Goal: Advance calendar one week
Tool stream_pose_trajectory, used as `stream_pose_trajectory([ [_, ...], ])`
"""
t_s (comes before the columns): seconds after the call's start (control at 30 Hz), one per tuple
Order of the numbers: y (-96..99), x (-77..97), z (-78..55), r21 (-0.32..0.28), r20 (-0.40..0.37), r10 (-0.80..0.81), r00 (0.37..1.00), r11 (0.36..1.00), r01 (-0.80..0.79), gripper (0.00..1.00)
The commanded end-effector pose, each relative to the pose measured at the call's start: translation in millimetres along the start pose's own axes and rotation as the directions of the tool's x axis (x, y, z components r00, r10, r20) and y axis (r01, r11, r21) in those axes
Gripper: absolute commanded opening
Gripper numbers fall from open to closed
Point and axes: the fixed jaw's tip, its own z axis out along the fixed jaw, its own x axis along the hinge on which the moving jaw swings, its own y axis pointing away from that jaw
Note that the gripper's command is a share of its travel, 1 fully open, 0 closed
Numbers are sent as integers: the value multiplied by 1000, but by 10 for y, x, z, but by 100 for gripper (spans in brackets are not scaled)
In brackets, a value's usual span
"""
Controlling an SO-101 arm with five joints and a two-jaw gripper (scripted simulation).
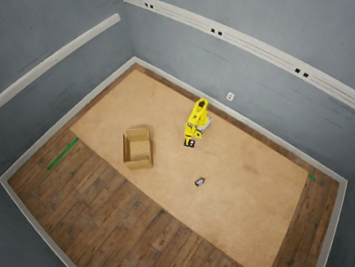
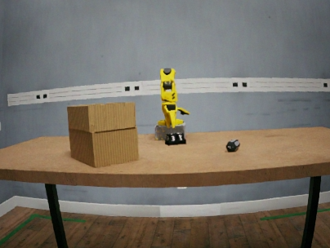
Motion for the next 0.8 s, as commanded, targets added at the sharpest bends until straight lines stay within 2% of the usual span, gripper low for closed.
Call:
stream_pose_trajectory([
  [0.0,5,14,0,-8,4,20,1000,1000,-20,35],
  [0.5,5,15,5,-8,4,20,1000,1000,-20,35],
  [0.77,-3,18,61,-8,4,20,1000,1000,-20,35],
])
